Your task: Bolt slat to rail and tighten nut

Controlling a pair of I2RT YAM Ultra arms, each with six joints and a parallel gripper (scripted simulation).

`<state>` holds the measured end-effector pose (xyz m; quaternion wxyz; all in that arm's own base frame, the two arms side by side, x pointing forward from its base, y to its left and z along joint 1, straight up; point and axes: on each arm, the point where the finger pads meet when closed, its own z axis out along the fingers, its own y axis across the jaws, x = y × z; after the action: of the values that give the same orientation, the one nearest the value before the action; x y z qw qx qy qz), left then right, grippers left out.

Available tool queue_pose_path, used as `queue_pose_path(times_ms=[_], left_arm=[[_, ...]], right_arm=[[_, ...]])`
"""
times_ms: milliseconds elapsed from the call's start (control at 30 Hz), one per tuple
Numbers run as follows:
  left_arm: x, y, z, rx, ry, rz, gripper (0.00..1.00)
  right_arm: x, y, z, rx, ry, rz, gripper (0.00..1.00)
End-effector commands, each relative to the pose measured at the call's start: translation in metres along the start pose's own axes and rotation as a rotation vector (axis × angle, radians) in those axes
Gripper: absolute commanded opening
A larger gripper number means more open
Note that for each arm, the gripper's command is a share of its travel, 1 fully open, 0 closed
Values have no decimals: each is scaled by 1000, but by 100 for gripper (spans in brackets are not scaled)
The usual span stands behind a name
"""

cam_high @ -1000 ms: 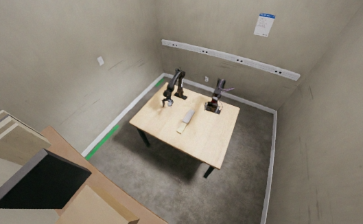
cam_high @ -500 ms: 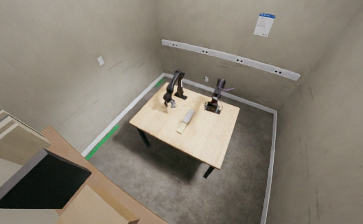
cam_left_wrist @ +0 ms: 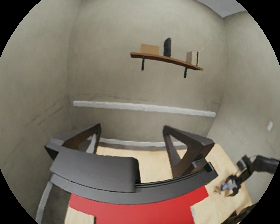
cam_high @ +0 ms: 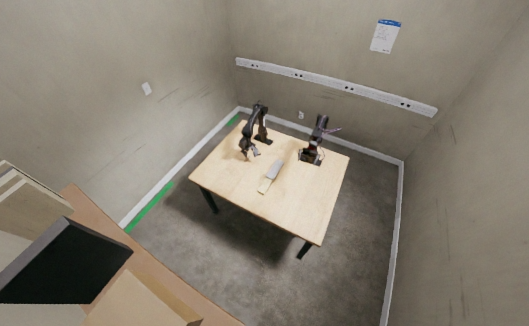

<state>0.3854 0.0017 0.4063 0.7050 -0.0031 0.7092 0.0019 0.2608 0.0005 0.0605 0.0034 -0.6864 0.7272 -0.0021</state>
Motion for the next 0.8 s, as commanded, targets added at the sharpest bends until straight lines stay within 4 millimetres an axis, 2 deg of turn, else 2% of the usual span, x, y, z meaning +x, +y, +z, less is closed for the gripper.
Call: queue_pose_path(times_ms=[0, 767], left_arm=[[-5, -1, -5, 7, -18, 2, 100], [-5, -1, -5, 7, -18, 2, 100]], right_arm=[[3, 5, -2, -14, 2, -10, 100], [3, 1, 7, -4, 2, -7, 100]])
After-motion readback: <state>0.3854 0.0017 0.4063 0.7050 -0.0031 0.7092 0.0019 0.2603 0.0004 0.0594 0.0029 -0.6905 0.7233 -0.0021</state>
